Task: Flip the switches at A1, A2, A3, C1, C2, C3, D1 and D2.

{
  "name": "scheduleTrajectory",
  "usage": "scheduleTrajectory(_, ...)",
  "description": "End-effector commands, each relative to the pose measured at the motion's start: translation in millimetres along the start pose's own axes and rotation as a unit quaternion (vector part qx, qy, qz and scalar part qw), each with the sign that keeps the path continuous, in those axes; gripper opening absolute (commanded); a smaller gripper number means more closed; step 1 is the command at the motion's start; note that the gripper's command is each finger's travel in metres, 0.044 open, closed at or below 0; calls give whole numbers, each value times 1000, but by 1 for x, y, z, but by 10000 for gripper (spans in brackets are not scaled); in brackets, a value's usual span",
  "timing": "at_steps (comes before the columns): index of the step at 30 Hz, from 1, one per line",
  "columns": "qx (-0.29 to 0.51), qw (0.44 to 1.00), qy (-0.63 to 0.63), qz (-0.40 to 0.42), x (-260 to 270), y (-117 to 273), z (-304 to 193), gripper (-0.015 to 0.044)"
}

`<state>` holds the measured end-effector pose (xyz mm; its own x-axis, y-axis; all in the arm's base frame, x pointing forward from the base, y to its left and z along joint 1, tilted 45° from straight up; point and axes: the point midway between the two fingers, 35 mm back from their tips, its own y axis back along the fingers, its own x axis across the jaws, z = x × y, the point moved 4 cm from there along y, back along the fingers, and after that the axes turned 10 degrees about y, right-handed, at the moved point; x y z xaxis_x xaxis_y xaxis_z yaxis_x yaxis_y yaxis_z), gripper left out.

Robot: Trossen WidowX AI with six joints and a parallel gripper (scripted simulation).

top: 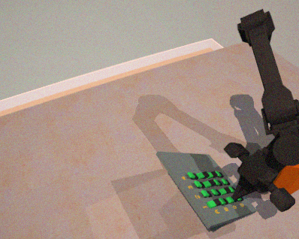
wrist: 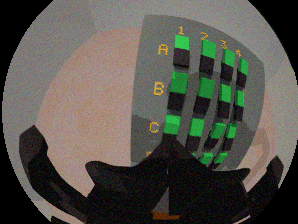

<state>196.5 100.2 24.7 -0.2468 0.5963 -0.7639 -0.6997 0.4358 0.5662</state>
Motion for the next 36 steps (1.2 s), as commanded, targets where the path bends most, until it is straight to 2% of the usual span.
scheduleTrajectory(1, 2, 1000, 4, 1, 0, -1, -2, 0)
scheduleTrajectory(5, 2, 1000, 1, 3, 2, 5, 1, 0)
scheduleTrajectory(11, 15, 1000, 4, 7, 2, 58, 2, 0)
scheduleTrajectory(13, 16, 1000, 5, 5, 0, 64, 2, 0)
scheduleTrajectory(19, 16, 1000, 5, 5, -1, 64, 2, 0)
scheduleTrajectory(26, 16, 1000, 5, 4, -26, 64, -2, 0)
scheduleTrajectory(32, 3, 1000, 5, 2, -26, 30, -5, 0)
scheduleTrajectory(36, 3, 1000, 5, 1, -26, 29, -5, 0)
